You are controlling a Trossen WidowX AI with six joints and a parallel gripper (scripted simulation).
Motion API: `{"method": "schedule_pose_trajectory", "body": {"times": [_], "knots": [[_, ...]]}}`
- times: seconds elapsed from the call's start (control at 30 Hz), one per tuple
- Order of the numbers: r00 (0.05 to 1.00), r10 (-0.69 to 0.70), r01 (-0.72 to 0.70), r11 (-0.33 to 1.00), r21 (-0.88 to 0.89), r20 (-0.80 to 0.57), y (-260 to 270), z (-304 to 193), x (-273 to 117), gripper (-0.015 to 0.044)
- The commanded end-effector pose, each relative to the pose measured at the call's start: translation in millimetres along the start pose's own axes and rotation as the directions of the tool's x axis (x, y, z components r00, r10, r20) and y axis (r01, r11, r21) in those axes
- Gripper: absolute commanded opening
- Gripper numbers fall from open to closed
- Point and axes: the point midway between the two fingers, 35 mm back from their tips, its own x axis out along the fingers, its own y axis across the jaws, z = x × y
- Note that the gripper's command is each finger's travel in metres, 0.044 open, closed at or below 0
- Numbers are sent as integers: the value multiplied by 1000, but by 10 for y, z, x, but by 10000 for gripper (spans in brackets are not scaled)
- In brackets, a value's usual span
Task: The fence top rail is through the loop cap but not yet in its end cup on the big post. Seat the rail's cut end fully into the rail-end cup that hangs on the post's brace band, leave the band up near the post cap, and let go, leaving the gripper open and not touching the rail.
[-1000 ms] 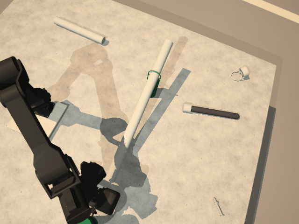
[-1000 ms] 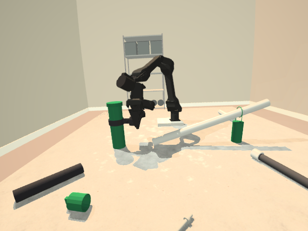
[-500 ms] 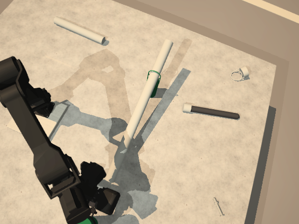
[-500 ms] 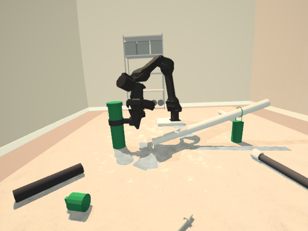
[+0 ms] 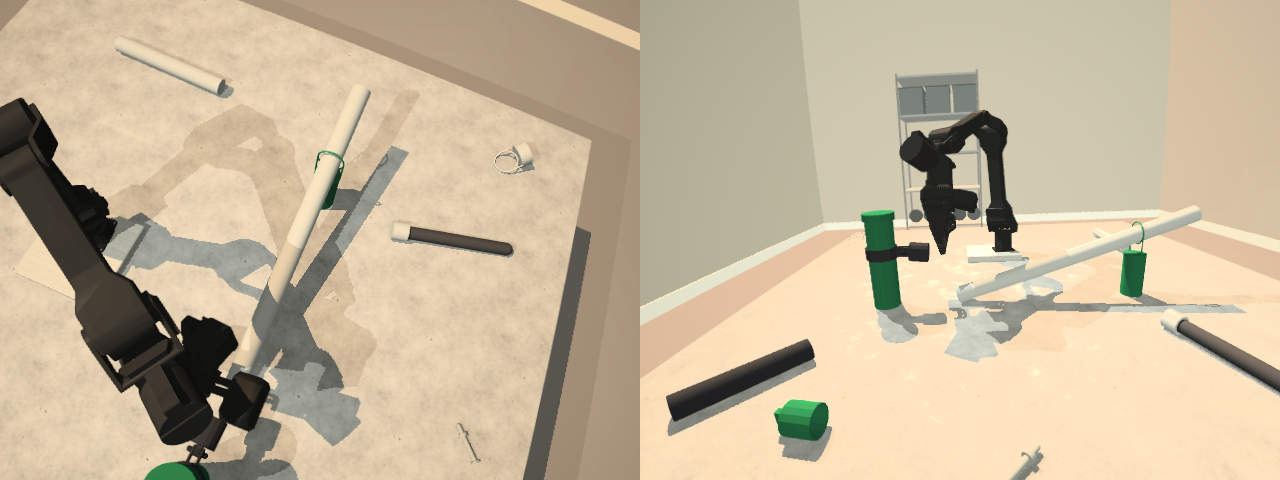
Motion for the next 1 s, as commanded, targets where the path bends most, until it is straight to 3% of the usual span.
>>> {"method": "schedule_pose_trajectory", "body": {"times": [0.0, 0.07, 0.23, 0.5, 0.57, 0.9, 0.97], "knots": [[1000, 5, -5, 1000, 11, -6, -13, 34, -50, 440], [1000, 1, -1, 999, 54, -3, -31, 51, -38, 440], [1000, 14, -5, 901, 434, -18, -165, 346, -216, 440], [999, 21, 32, 450, 893, -46, -303, 826, -551, 440], [998, 20, 45, 298, 954, -54, -321, 941, -642, 440], [997, 12, 74, -126, 989, -73, -338, 1230, -892, 440], [997, 12, 74, -149, 986, -73, -338, 1242, -904, 440]]}}
